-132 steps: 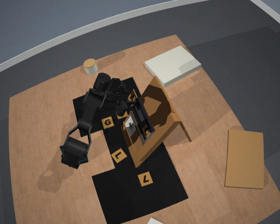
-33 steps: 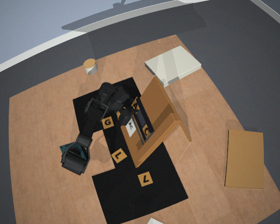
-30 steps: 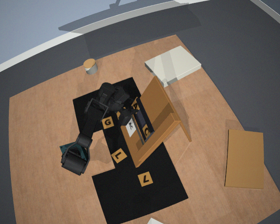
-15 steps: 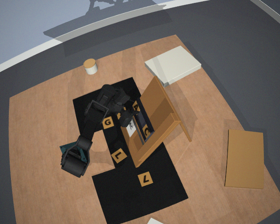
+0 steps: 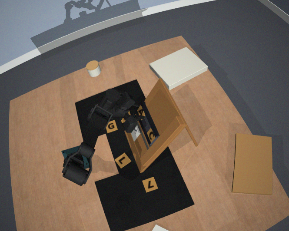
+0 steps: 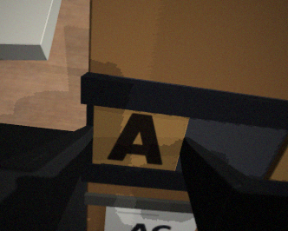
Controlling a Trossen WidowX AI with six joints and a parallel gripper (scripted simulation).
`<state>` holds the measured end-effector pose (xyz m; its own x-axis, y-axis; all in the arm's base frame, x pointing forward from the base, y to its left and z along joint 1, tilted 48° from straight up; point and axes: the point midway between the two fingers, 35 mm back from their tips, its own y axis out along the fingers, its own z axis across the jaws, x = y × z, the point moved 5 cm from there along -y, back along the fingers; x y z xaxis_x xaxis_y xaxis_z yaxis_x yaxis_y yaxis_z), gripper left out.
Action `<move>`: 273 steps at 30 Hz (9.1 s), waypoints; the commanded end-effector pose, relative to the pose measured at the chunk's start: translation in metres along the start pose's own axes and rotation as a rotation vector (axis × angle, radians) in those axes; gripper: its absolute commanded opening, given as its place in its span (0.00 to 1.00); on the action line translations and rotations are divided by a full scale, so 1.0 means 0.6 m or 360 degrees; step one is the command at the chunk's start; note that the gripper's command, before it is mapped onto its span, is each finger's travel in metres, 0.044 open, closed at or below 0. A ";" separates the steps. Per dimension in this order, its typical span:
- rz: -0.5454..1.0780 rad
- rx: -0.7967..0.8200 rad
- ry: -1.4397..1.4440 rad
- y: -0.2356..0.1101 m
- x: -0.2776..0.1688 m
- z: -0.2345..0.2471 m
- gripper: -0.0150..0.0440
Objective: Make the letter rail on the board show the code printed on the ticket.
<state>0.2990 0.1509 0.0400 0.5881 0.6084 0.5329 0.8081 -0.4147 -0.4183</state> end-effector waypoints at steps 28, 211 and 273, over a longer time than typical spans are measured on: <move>-0.0005 0.0007 -0.0001 -0.001 0.001 -0.031 0.25; 0.0250 0.0112 -0.0030 -0.052 0.042 -0.062 0.25; 0.1101 0.0006 0.0003 0.005 0.092 -0.039 0.25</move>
<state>0.3325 0.1682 0.0861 0.9695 0.1996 0.1424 0.2430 -0.7041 -0.6673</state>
